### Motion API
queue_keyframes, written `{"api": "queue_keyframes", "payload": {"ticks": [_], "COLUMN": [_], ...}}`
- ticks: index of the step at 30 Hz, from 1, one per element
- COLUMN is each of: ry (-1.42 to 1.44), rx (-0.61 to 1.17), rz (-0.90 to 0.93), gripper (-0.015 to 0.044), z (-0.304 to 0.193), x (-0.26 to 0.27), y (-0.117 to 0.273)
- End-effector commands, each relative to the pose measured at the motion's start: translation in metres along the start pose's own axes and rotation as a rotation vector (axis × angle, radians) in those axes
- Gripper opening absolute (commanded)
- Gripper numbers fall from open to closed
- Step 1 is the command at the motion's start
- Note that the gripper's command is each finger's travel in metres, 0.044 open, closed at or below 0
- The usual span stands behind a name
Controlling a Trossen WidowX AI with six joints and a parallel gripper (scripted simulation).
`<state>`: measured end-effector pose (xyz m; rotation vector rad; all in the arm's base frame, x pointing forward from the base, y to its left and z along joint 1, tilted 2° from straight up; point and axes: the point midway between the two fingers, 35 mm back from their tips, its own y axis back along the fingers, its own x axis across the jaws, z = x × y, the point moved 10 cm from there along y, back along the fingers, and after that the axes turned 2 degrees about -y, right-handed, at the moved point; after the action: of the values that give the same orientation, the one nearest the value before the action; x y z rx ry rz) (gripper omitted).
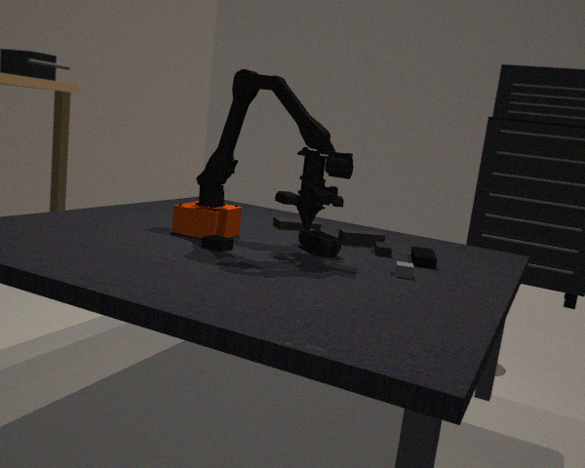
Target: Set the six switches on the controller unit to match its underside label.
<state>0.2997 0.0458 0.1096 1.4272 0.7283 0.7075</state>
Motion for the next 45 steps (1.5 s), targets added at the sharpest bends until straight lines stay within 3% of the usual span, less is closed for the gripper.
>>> {"api": "queue_keyframes", "payload": {"ticks": [1, 10, 16, 21, 32, 41, 45], "ry": [0.005, 0.000, 0.001, 0.000, 0.000, 0.000, 0.004], "rx": [-0.007, 0.000, 0.000, 0.000, 0.000, 0.000, -0.001], "rz": [0.000, 0.000, 0.001, 0.001, 0.001, 0.001, 0.002], "gripper": [0.0000, 0.0000, 0.0157, 0.0289, 0.0000, 0.0000, 0.0105], "z": [0.001, 0.000, 0.000, 0.000, 0.000, 0.000, 0.000], "x": [0.000, 0.000, 0.000, 0.000, 0.000, 0.000, 0.000], "y": [0.000, 0.000, 0.048, 0.050, 0.050, 0.050, 0.050]}}
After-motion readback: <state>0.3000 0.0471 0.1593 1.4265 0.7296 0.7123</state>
